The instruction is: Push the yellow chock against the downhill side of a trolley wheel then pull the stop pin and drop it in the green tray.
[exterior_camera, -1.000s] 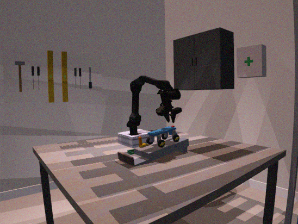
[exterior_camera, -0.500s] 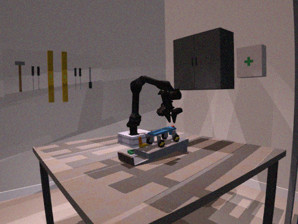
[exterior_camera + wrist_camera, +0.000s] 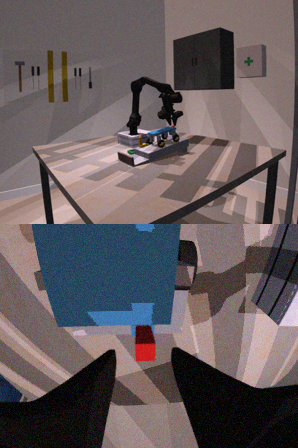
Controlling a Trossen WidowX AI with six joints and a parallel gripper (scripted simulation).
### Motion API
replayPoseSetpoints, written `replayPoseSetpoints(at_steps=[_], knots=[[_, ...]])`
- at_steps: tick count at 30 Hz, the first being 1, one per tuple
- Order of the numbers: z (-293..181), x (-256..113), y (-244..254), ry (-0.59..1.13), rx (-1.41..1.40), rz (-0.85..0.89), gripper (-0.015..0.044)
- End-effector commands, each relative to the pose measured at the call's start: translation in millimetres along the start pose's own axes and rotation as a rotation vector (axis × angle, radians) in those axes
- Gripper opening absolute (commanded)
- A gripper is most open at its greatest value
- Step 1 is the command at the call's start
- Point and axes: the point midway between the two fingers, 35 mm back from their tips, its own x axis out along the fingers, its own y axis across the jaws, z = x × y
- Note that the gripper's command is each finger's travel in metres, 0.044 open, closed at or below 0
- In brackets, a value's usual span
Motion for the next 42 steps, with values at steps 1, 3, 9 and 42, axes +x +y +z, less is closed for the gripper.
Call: replayPoseSetpoints(at_steps=[1, 3, 9, 42], knots=[[-0.2, 3.3, -1.1, 0.004, 0.004, -0.004, 0.019], [-0.2, 3.5, -1.1, 0.004, 0.004, -0.004, 0.019], [-0.1, 11.1, -0.4, 0.004, 0.004, -0.004, 0.019], [-0.6, 40.0, 0.1, 0.003, 0.0, 0.0, 0.0039]])
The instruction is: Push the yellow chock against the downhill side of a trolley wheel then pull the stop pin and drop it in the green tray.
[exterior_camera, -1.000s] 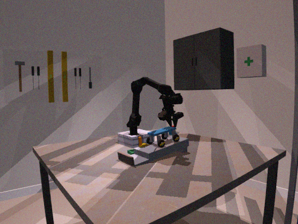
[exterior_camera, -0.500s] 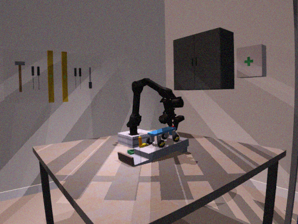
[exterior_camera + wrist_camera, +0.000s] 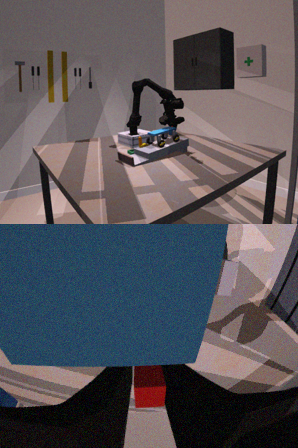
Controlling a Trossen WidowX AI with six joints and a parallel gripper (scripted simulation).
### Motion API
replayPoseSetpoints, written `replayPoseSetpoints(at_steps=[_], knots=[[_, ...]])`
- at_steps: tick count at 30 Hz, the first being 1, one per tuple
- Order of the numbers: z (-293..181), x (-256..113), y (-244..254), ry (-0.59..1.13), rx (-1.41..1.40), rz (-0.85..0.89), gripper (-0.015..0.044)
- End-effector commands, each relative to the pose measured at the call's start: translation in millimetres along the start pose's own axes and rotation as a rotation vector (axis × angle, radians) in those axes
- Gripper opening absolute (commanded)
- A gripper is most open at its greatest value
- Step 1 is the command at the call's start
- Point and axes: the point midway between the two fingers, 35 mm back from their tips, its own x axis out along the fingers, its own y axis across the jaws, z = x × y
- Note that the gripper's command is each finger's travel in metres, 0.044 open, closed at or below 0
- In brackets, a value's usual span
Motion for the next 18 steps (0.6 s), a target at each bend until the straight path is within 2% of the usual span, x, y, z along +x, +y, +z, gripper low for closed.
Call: replayPoseSetpoints(at_steps=[1, 6, 18], knots=[[-0.1, -0.5, 0.4, 0.0, -0.001, 0.001, 0.0032], [-0.2, -0.7, 0.3, 0.0, 0.0, 0.001, 0.0], [-1.2, -7.9, -2.0, 0.002, 0.004, -0.002, 0.0]])
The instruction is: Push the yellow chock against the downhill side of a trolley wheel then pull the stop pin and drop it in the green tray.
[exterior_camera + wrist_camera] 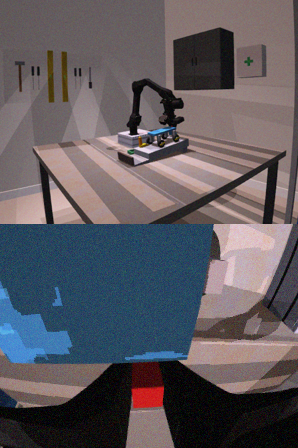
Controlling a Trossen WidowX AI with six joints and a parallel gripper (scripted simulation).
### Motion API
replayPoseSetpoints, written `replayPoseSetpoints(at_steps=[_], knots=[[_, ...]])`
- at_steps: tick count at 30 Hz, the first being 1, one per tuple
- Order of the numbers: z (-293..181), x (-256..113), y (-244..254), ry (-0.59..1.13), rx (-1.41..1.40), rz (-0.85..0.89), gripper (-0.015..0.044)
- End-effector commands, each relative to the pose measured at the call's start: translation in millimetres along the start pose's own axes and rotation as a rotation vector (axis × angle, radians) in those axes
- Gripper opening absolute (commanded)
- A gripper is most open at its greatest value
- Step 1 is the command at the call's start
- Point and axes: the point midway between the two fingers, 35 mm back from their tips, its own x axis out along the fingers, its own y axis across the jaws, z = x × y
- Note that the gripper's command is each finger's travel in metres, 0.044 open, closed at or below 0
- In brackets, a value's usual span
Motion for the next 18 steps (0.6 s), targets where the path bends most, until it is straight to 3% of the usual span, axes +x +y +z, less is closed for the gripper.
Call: replayPoseSetpoints(at_steps=[1, 18], knots=[[-1.1, -5.7, 0.1, 0.001, 0.0, 0.007, 0.0], [-1.3, -11.4, -0.2, 0.001, 0.0, 0.007, 0.0]])
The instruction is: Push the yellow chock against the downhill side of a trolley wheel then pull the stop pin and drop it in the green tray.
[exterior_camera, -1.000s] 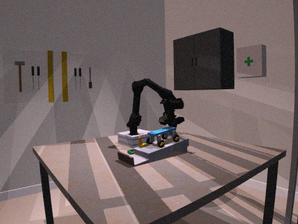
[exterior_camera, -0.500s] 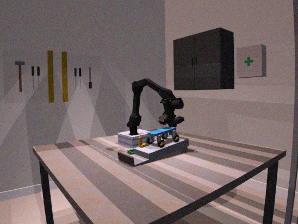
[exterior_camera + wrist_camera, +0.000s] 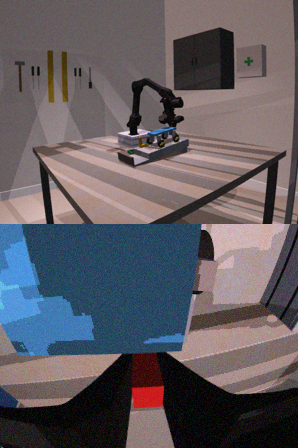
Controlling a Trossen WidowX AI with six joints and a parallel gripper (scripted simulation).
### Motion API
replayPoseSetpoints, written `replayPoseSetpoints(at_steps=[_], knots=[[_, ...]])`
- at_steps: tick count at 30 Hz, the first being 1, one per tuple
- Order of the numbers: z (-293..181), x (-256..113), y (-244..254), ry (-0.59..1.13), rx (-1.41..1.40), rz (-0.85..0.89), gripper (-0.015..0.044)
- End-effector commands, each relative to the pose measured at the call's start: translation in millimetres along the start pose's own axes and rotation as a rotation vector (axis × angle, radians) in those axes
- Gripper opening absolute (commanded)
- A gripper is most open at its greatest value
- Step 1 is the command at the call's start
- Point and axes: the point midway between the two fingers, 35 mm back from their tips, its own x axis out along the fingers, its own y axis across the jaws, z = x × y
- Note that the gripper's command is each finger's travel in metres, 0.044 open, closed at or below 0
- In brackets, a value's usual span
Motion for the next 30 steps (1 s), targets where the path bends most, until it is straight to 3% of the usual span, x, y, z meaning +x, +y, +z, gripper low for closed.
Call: replayPoseSetpoints(at_steps=[1, 30], knots=[[-1.2, -5.7, 0.1, 0.002, -0.003, 0.005, 0.0], [-1.7, -15.2, 0.2, 0.002, -0.003, 0.005, 0.0]])
